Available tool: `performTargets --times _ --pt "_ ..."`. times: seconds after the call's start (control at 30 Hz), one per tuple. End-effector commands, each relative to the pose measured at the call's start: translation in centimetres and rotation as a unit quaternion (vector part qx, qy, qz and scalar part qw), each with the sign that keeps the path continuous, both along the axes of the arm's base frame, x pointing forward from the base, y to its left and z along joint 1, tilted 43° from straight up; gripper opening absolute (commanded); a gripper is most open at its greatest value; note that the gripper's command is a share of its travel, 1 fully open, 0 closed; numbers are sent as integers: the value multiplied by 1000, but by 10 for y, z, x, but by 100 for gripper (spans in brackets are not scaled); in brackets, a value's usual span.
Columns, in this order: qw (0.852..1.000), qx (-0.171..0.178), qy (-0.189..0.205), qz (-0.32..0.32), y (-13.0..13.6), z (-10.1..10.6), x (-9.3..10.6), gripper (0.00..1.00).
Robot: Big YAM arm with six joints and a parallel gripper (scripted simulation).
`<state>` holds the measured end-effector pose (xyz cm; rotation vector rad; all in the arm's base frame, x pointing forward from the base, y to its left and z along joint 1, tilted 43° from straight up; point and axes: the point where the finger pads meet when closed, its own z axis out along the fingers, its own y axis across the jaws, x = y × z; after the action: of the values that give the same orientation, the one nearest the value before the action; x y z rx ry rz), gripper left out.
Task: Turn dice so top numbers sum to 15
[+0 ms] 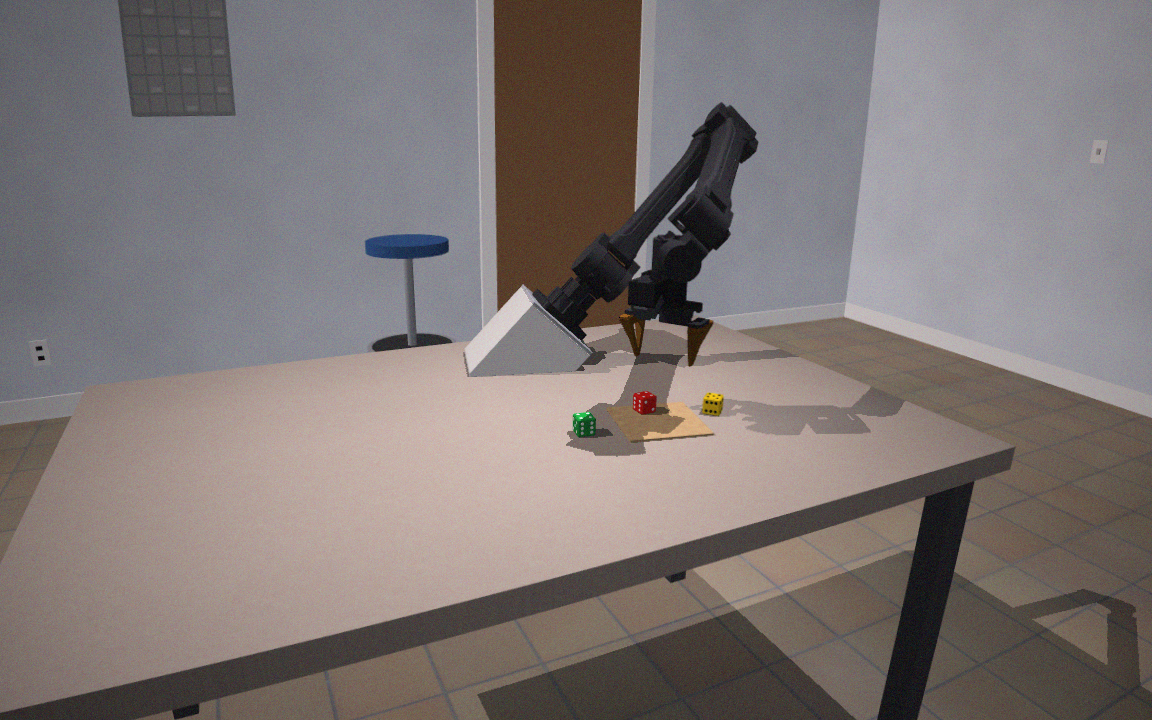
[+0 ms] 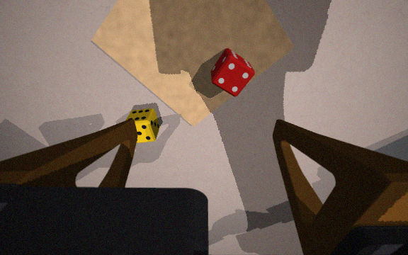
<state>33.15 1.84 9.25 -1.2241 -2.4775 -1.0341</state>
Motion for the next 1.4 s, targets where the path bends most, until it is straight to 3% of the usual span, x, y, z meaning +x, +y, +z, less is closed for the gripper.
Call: performTargets --times 0.0,0.23,0.33,0.37,0.53,0.8,0.9,0.93,1.2,1.23,1.33,1.37 --pt "995 -18 -76 58 3 19 17 100" --pt "983 -32 -137 121 9 29 24 100" --pt "982 -32 -138 122 9 29 24 100" --pt "975 -32 -154 160 17 19 9 100" --pt "959 -43 -197 198 20 29 19 100" --pt "921 -60 -271 273 27 45 29 100" --pt "921 -60 -272 274 27 45 29 100" --pt "905 -58 -287 310 35 34 15 100" --pt "851 -79 -360 373 41 56 32 100" --pt "850 -79 -362 375 41 57 33 100" --pt "825 -85 -388 402 45 60 34 100" --pt "823 -86 -390 404 45 60 34 100"
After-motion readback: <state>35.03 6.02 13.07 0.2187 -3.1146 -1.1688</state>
